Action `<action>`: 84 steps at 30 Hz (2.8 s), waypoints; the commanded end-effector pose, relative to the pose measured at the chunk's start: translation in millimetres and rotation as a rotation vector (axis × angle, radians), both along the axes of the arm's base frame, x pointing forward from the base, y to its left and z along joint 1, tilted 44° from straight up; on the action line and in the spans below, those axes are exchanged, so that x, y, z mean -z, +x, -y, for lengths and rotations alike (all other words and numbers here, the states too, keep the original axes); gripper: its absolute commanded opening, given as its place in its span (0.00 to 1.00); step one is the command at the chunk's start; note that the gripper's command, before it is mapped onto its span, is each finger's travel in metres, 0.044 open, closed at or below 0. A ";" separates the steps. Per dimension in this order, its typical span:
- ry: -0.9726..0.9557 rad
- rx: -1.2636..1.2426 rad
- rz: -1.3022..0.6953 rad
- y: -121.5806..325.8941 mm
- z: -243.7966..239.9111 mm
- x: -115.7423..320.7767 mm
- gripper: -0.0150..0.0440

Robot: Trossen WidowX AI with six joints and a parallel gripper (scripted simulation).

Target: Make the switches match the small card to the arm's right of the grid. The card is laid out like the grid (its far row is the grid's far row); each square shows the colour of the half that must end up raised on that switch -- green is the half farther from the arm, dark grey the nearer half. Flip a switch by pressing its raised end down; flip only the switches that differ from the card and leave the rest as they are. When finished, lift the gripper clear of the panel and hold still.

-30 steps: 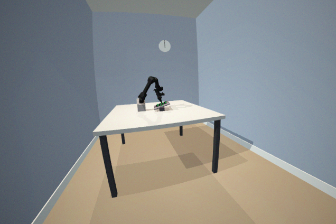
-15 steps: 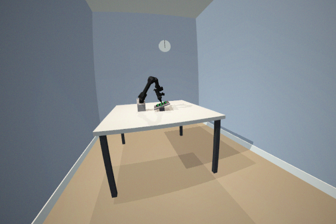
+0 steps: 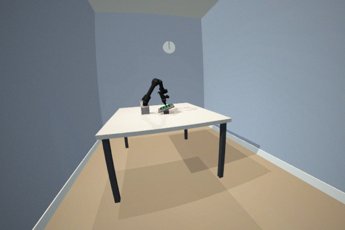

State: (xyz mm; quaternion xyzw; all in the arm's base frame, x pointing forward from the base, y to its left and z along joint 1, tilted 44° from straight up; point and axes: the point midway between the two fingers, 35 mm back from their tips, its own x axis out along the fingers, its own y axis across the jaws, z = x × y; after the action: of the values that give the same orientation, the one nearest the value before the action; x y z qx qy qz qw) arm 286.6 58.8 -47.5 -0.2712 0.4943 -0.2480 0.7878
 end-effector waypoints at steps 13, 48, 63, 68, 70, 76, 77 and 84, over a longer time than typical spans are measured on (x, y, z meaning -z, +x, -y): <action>-0.011 -0.003 -0.006 -0.5 3.2 2.6 0.25; -0.005 0.015 -0.026 -22.7 -40.0 -38.5 0.25; -0.005 0.033 -0.044 5.3 -0.6 -40.3 0.25; -0.005 0.033 -0.044 5.3 -0.6 -40.3 0.25; -0.005 0.033 -0.044 5.3 -0.6 -40.3 0.25; -0.005 0.033 -0.044 5.3 -0.6 -40.3 0.25; -0.005 0.033 -0.044 5.3 -0.6 -40.3 0.25; -0.005 0.033 -0.043 8.8 6.2 -34.1 0.25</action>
State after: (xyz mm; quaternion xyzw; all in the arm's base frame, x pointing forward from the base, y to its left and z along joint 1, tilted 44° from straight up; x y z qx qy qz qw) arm 297.7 57.1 -8.5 -0.2618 0.5117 -0.2554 0.7774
